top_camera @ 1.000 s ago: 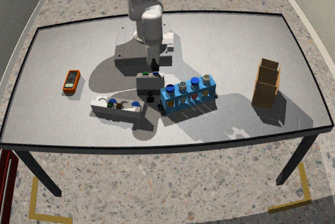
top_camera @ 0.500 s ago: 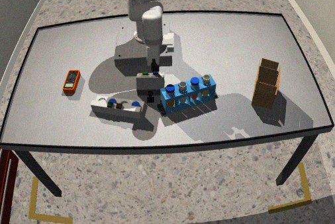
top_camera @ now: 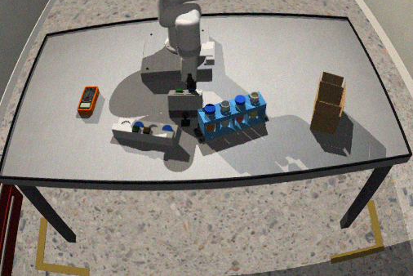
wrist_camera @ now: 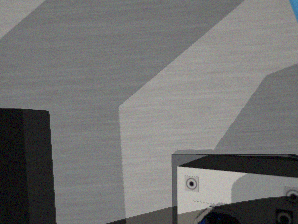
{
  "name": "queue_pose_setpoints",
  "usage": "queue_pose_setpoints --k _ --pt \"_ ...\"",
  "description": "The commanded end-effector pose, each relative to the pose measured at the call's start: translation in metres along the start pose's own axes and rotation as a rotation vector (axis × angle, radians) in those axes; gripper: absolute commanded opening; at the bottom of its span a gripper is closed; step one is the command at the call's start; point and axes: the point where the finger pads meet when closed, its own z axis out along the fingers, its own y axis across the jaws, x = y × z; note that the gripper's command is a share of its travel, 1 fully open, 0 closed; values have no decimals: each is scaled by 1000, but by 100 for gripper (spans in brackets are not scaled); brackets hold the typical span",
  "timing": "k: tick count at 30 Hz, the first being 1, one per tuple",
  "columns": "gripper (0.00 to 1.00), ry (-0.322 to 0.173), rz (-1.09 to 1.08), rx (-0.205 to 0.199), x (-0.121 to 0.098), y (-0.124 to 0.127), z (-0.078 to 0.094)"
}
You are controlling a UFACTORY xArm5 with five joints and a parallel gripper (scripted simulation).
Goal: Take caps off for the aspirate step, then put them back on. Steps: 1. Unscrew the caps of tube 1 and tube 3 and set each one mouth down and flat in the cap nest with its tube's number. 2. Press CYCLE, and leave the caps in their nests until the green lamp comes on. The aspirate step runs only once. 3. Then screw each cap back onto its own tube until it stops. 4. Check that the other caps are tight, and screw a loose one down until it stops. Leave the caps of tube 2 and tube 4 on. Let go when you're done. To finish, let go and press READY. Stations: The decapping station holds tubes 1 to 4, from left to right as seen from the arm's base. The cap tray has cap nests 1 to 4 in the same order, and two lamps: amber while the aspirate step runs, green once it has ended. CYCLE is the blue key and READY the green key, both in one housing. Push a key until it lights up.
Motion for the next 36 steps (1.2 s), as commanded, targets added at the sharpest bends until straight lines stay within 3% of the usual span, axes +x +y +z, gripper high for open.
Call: queue_pose_setpoints --k 1,27,36 --pt "0 1 0 -3 0 1 1" --pt "0 1 0 -3 0 1 8" --pt "0 1 0 -4 0 1 -16"
